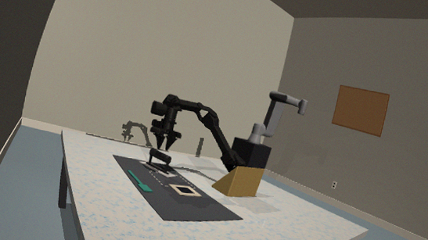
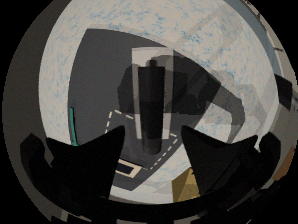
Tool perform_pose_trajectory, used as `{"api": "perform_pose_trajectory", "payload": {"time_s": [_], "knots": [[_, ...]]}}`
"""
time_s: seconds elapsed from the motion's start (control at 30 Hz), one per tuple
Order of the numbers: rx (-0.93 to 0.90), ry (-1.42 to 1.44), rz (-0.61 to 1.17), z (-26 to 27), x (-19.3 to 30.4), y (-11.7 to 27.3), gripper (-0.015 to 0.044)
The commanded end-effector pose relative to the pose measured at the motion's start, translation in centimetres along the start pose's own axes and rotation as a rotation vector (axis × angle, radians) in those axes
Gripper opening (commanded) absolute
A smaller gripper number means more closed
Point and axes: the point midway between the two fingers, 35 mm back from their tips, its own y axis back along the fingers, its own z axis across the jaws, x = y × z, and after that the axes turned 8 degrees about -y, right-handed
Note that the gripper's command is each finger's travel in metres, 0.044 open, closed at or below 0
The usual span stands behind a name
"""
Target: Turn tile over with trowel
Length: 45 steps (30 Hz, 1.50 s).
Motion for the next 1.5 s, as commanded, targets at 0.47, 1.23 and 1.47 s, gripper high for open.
{"api": "perform_pose_trajectory", "payload": {"time_s": [0.47, 1.23, 1.47], "knots": [[-0.411, -0.023, 0.196, -2.1, -1.0, -2.6, 0.03], [-0.818, 0.054, 0.031, -3.9, -3.0, -2.2, 0.03], [-0.818, 0.054, 0.032, -3.1, -3.0, -2.9, 0.03]]}}
